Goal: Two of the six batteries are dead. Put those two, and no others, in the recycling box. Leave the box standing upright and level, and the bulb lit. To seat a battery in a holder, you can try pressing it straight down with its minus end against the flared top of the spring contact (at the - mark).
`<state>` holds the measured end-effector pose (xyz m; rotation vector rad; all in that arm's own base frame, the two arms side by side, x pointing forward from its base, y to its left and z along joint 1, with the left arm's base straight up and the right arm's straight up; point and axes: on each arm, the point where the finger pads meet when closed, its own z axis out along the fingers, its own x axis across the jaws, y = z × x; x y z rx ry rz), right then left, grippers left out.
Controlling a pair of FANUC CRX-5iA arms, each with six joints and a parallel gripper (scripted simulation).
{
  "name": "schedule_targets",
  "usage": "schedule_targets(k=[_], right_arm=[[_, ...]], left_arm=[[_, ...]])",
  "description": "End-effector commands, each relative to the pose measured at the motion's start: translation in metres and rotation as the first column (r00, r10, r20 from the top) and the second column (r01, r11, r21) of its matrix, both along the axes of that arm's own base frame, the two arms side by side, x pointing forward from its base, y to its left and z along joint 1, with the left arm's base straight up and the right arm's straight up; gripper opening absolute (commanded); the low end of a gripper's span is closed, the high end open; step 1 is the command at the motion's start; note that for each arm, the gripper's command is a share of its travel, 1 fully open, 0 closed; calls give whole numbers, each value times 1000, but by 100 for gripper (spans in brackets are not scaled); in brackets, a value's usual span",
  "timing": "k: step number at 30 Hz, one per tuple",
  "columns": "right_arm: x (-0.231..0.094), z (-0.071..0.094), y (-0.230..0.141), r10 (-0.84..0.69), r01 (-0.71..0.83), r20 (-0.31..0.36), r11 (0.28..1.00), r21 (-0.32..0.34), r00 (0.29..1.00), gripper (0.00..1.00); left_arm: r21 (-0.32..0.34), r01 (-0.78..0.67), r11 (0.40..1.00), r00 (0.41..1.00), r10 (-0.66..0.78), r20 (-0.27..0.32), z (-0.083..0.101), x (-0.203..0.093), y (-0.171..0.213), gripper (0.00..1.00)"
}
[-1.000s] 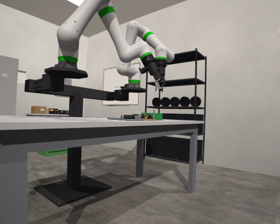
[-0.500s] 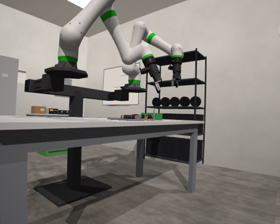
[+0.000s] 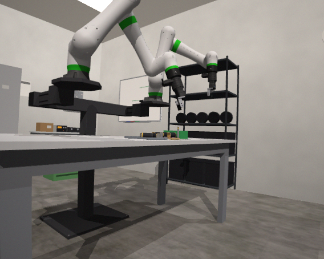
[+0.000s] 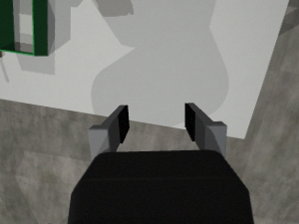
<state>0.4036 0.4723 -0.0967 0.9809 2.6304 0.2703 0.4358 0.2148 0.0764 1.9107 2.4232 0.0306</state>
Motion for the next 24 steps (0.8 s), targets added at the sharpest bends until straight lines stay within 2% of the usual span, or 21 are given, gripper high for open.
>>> schedule_targets(k=[1, 5, 7, 8, 15, 22, 24], right_arm=[[-10, -4, 4, 66, -68, -53, 996, -49, 996, 100], [-22, -9, 8, 128, -134, -83, 988, -74, 988, 100], [-22, -9, 8, 128, -134, -83, 988, -74, 988, 100], [-32, -13, 11, 174, -184, -108, 979, -89, 979, 100], [-57, -23, 18, 278, -299, -168, 948, -111, 946, 100], [-88, -34, 27, 392, -427, -239, 897, -115, 888, 100], [-88, -34, 27, 392, -427, -239, 897, -115, 888, 100]], left_arm=[[-2, -154, 988, 988, 154, -9, 25, -27, 60, 100], [-2, -276, 961, 961, 276, -14, 44, -57, 102, 100], [-2, -276, 961, 961, 276, -14, 44, -57, 102, 100], [-1, -332, 943, 943, 332, -16, 57, -80, 130, 100], [1, -547, 837, 837, 547, -26, 88, -147, 186, 100], [5, -717, 697, 696, 717, -35, 122, -225, 230, 100], [5, -717, 697, 696, 717, -35, 122, -225, 230, 100]])
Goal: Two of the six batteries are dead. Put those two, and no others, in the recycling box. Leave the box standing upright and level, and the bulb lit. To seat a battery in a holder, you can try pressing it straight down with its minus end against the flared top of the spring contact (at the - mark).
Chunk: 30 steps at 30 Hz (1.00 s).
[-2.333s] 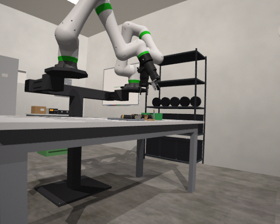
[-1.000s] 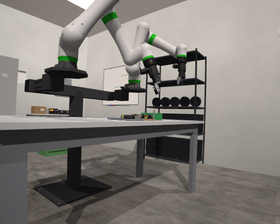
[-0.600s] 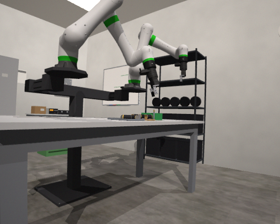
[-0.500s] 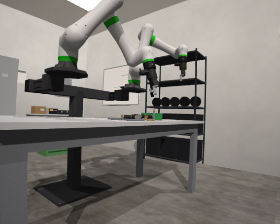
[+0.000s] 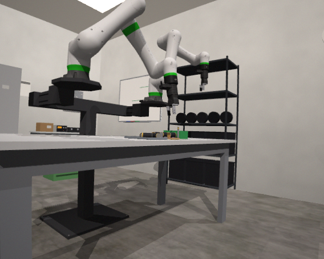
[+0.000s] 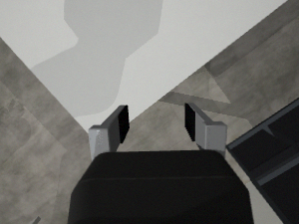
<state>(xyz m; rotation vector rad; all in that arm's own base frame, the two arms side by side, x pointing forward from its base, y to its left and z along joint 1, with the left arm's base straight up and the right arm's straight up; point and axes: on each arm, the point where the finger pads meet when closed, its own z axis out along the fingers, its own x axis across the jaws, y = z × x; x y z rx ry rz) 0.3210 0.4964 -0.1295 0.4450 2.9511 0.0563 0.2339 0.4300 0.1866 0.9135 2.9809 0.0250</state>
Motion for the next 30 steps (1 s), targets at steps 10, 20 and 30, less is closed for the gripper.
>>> schedule_targets(k=[10, 20, 30], right_arm=[[-64, -18, 21, 250, -255, -149, 967, -14, 957, 100], [-69, -19, 22, 266, -271, -158, 962, -12, 951, 100], [-69, -19, 22, 266, -271, -158, 962, -12, 951, 100]], left_arm=[[-8, -412, 911, 911, 412, -18, 68, -165, 48, 100], [-8, -555, 832, 832, 555, -25, 96, -236, 47, 100], [-8, -594, 805, 805, 593, -27, 103, -253, 45, 100]])
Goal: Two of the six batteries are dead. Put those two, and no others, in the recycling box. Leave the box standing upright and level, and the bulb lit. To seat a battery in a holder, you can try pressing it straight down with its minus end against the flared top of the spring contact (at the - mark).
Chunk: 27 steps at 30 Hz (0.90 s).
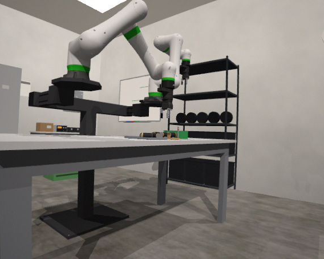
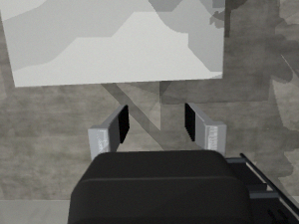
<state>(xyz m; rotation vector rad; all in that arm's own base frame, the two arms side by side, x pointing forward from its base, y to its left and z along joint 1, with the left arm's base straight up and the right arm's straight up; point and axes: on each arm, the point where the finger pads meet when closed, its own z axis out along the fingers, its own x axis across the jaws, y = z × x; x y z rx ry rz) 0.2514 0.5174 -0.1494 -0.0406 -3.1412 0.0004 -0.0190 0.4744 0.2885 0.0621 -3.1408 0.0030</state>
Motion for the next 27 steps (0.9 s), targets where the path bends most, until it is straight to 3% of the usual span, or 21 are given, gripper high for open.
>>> schedule_targets(k=[1, 2, 9, 19, 27], right_arm=[[0, 1, 1, 0, 0, 1, 1000, 2, 1000, 100], [0, 1, 1, 0, 0, 1, 1000, 2, 1000, 90], [-3, 1, -16, 0, 0, 1, 1000, 2, 1000, 90], [-24, 1, -140, 0, 0, 1, 1000, 2, 1000, 90], [-31, 1, -180, 0, 0, 1, 1000, 2, 1000, 90]], left_arm=[[2, -1, 1000, 1000, 1, 0, 1, 0, 0, 100], [2, -1, 1000, 1000, 1, 0, 1, 0, 0, 100], [2, -1, 1000, 1000, 1, 0, 1, 0, 0, 100], [2, -1, 1000, 1000, 1, 0, 1, 0, 0, 100], [2, -1, 1000, 1000, 1, 0, 1, 0, 0, 100]])
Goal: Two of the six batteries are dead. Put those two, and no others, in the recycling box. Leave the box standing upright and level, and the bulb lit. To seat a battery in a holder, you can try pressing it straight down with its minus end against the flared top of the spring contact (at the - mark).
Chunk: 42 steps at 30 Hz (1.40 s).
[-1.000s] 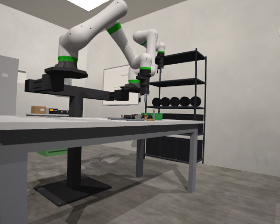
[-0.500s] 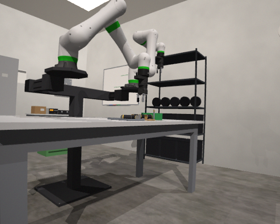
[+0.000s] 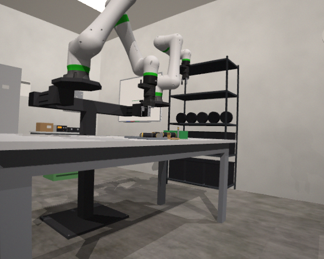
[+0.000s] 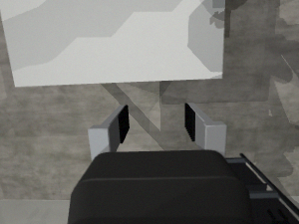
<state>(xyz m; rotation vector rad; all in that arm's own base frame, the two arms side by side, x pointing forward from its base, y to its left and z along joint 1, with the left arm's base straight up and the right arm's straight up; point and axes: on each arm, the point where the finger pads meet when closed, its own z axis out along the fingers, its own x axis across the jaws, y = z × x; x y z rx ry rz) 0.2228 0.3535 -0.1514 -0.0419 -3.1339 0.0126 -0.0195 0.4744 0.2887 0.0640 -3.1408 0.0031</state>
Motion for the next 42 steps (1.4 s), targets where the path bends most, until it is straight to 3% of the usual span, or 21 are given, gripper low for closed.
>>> schedule_targets(k=[1, 11, 16, 20, 26, 28, 34, 42], right_arm=[[-3, 3, -18, 1, -1, 8, 1000, 9, 1000, 90], [-3, 3, -18, 21, -21, 8, 1000, 9, 1000, 90], [-3, 3, -18, 162, -162, 8, 987, 9, 987, 90], [-3, 3, -18, 356, -356, 8, 935, 9, 935, 90], [-3, 3, -18, 624, -624, 9, 782, 9, 782, 90], [-3, 3, -18, 624, -624, 9, 782, 9, 782, 90], [-3, 3, -18, 733, -733, 9, 680, 8, 680, 90], [-3, 3, -18, 739, -739, 9, 674, 8, 674, 90]], left_arm=[[2, 0, 1000, 1000, 0, 0, 1, 0, 0, 100], [2, 0, 1000, 1000, 0, 0, 1, 0, 0, 100], [2, 0, 1000, 1000, 0, 0, 1, 0, 0, 100], [2, 0, 1000, 1000, 0, 0, 1, 0, 0, 100], [2, 0, 1000, 1000, 0, 0, 1, 0, 0, 100], [2, 0, 1000, 1000, 0, 0, 1, 0, 0, 100], [2, 0, 1000, 1000, 0, 0, 1, 0, 0, 100], [2, 0, 1000, 1000, 0, 0, 1, 0, 0, 100]])
